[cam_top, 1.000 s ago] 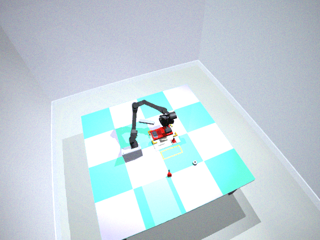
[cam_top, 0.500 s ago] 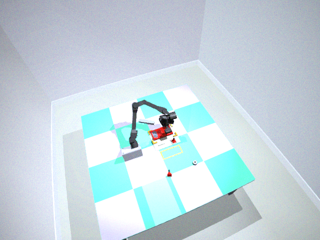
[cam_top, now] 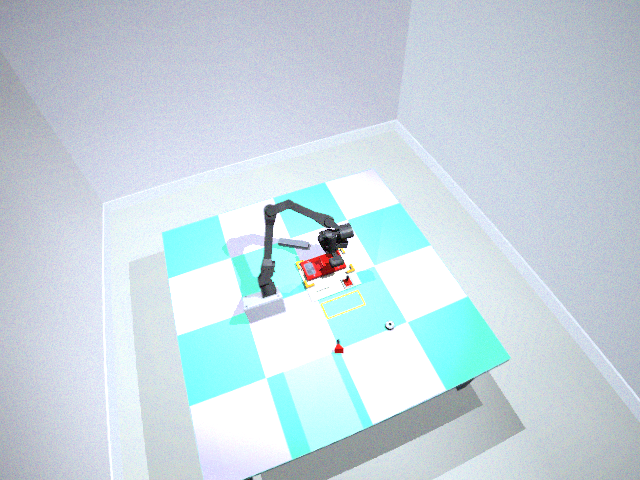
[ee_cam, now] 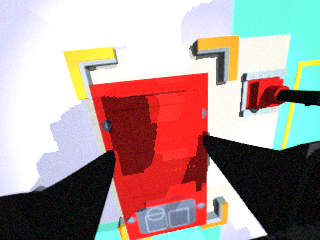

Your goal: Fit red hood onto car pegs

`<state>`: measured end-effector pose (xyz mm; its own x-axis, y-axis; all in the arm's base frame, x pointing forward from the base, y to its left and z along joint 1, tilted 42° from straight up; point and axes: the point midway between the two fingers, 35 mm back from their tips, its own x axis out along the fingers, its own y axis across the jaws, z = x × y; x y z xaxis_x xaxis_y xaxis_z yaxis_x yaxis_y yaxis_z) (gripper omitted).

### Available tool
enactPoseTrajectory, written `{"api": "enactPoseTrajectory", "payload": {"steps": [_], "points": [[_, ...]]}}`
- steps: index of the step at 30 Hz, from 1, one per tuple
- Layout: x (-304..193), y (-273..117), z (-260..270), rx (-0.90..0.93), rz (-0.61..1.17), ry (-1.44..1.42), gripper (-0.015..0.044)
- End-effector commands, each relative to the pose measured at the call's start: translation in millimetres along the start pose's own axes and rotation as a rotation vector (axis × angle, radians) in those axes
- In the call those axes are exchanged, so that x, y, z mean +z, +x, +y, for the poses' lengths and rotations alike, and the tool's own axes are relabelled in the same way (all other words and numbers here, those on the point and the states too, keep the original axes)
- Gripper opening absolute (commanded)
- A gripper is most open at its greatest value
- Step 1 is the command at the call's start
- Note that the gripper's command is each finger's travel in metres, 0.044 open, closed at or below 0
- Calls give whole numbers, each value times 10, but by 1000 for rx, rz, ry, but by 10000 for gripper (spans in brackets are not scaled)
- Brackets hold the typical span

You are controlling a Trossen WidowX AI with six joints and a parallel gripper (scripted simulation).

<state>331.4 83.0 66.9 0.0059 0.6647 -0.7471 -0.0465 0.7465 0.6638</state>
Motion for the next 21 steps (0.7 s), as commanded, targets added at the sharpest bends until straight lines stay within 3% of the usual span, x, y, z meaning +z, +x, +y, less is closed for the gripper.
{"api": "enactPoseTrajectory", "payload": {"steps": [1, 9, 21], "points": [[3, -24, -3, -1, 0, 0, 440], [-1, -699, -7, -2, -4, 1, 440], [-4, -723, -6, -2, -4, 1, 440]]}}
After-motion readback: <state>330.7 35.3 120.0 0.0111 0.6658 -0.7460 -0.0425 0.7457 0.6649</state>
